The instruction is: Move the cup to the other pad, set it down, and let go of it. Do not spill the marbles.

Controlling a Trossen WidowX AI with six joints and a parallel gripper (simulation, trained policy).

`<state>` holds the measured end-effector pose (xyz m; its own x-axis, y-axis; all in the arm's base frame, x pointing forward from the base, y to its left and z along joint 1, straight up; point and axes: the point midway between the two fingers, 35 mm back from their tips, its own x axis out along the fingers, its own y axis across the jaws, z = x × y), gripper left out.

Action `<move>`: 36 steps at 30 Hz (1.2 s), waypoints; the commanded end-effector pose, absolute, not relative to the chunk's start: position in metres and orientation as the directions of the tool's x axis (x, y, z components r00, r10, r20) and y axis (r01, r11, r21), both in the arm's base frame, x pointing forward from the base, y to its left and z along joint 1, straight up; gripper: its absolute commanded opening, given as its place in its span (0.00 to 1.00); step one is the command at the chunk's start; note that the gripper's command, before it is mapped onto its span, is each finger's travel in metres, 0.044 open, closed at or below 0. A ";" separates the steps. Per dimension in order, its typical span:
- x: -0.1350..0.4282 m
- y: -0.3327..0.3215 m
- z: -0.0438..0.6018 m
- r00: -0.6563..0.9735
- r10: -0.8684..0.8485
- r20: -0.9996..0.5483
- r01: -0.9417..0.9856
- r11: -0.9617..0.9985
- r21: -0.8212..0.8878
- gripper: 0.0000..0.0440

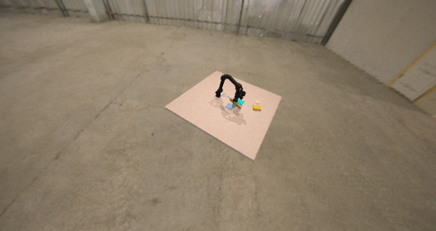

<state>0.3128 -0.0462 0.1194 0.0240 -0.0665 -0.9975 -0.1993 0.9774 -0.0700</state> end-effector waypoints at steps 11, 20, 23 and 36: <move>0.339 -0.003 0.134 0.112 -0.051 -0.992 -0.251 0.965 -0.078 0.00; 0.349 0.029 0.133 0.153 -0.037 -0.987 -0.285 0.955 -0.080 0.00; 0.352 0.041 0.131 0.163 -0.031 -0.986 -0.296 0.952 -0.079 0.00; 0.353 0.092 0.113 0.187 -0.007 -0.982 -0.339 0.938 -0.071 0.00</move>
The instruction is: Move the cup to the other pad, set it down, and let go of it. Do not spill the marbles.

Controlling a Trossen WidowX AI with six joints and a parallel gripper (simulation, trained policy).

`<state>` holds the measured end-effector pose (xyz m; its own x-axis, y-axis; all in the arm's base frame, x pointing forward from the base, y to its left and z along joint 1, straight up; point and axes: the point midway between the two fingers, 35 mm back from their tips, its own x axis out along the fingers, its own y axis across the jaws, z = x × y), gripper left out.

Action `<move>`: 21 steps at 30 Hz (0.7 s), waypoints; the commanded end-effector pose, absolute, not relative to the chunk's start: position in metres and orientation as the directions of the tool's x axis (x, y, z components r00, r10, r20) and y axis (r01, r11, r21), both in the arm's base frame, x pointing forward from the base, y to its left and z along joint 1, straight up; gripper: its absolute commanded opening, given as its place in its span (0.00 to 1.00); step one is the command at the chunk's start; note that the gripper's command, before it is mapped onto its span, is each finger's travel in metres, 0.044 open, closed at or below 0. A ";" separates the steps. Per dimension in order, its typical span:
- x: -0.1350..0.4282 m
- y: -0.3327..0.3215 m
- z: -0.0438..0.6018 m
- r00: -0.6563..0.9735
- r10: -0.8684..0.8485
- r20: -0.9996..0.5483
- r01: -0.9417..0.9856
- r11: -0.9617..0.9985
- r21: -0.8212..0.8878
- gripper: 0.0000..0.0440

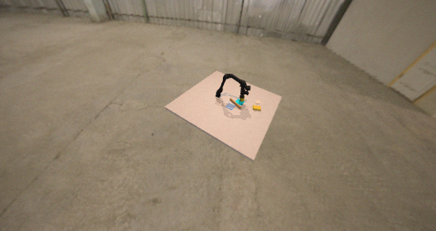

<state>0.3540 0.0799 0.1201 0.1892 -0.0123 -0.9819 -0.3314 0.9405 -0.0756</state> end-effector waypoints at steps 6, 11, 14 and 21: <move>0.349 0.106 0.099 0.186 -0.008 -0.983 -0.343 0.937 -0.073 0.00; 0.343 0.111 0.084 0.179 -0.016 -0.984 -0.337 0.938 -0.077 0.00; 0.340 0.111 0.076 0.175 -0.023 -0.984 -0.333 0.940 -0.081 0.02; 0.336 0.108 0.061 0.174 -0.031 -0.984 -0.319 0.944 -0.087 0.10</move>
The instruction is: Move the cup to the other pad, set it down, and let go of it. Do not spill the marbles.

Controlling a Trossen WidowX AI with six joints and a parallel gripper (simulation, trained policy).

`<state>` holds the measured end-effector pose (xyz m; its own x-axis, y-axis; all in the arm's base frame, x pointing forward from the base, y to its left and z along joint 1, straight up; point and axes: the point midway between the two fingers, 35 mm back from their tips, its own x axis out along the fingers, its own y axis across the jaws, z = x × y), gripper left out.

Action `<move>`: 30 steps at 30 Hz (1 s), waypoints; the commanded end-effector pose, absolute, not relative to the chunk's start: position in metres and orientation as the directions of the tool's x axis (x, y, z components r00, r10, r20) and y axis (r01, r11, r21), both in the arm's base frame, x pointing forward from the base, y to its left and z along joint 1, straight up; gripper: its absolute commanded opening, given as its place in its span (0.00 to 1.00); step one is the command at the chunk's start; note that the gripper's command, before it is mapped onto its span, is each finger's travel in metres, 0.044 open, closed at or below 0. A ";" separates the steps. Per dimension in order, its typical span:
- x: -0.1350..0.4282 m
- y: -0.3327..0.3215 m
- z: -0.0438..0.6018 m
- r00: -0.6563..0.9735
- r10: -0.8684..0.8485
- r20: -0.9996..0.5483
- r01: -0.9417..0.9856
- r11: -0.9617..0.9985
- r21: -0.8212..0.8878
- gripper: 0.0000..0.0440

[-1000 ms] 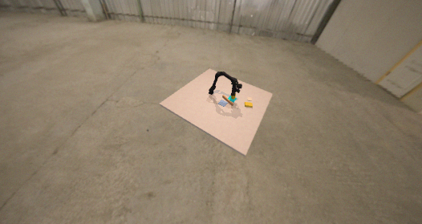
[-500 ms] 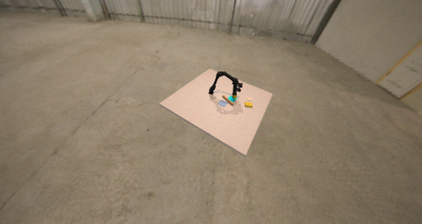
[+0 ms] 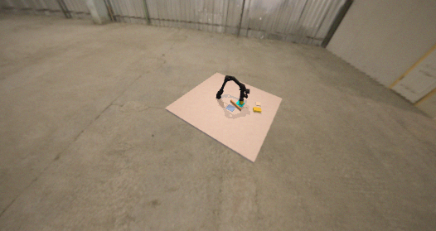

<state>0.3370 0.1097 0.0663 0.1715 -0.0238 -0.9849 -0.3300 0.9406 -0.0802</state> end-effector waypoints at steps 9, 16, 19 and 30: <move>0.340 0.106 0.064 0.208 -0.007 -0.978 -0.291 0.954 -0.069 0.30; 0.346 0.108 0.080 0.258 0.035 -0.966 -0.281 0.959 -0.041 0.31; 0.346 0.107 0.086 0.273 0.044 -0.961 -0.282 0.959 -0.036 0.30; 0.334 0.104 0.108 0.298 0.083 -0.951 -0.274 0.962 -0.002 0.38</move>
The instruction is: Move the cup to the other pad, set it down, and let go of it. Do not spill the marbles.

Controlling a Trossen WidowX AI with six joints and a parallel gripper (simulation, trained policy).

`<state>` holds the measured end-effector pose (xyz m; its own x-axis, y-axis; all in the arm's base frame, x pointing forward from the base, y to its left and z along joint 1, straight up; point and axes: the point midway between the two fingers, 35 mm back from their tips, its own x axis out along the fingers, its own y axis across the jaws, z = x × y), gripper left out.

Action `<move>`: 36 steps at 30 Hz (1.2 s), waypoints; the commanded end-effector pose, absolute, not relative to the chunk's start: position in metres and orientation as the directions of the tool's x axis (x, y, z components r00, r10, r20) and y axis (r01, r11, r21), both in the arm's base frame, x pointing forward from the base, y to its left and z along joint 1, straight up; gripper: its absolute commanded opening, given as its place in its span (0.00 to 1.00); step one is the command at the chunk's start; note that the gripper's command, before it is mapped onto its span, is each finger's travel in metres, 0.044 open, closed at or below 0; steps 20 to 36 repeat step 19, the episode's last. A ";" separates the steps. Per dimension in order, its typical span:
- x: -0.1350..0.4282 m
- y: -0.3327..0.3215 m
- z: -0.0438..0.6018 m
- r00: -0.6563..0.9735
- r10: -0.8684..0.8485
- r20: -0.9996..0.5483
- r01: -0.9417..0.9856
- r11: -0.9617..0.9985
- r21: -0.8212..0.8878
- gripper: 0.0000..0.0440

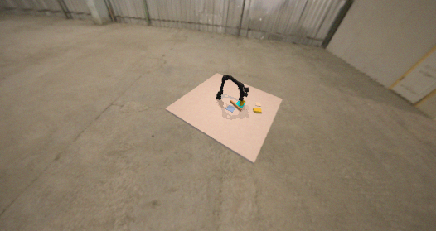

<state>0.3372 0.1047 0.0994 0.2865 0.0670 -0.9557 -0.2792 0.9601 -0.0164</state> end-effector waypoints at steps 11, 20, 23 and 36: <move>0.329 0.100 0.141 0.364 0.121 -0.924 -0.254 0.967 0.026 0.51; 0.331 0.094 0.165 0.414 0.132 -0.901 -0.230 0.972 0.036 0.93; 0.331 0.094 0.165 0.414 0.132 -0.901 -0.230 0.972 0.036 0.93; 0.331 0.094 0.165 0.414 0.132 -0.901 -0.230 0.972 0.036 0.93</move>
